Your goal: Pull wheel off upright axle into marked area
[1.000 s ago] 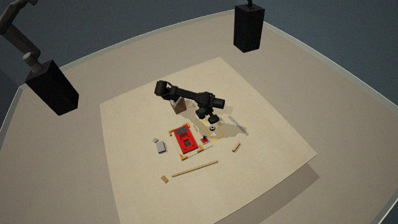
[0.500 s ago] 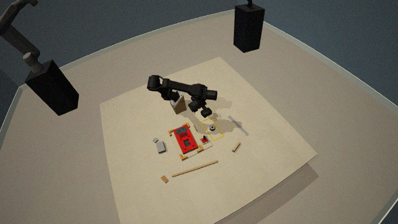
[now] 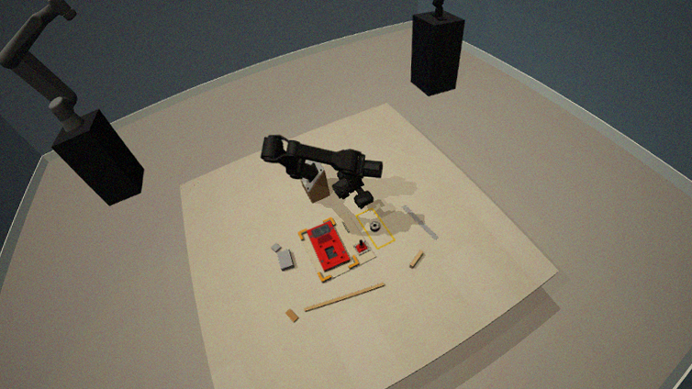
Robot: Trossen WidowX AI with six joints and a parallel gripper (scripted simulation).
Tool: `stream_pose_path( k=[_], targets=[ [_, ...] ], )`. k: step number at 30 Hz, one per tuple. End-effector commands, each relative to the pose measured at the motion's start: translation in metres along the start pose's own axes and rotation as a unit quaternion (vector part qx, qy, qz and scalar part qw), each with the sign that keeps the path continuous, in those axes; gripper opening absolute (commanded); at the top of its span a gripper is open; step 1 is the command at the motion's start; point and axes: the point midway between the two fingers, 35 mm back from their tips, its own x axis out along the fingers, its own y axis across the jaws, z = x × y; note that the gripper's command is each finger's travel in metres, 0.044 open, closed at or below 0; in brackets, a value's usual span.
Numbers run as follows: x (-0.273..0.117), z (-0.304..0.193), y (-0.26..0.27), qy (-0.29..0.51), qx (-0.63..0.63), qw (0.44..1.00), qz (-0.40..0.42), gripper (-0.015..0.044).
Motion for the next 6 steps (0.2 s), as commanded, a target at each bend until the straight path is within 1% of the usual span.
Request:
stream_pose_path(
  k=[1,6],
  targets=[
    [-0.0004,0.0002,-0.0007,0.001,0.003,1.0,-0.002,0.044],
    [-0.0004,0.0002,-0.0007,0.001,0.003,1.0,-0.002,0.044]
  ],
)
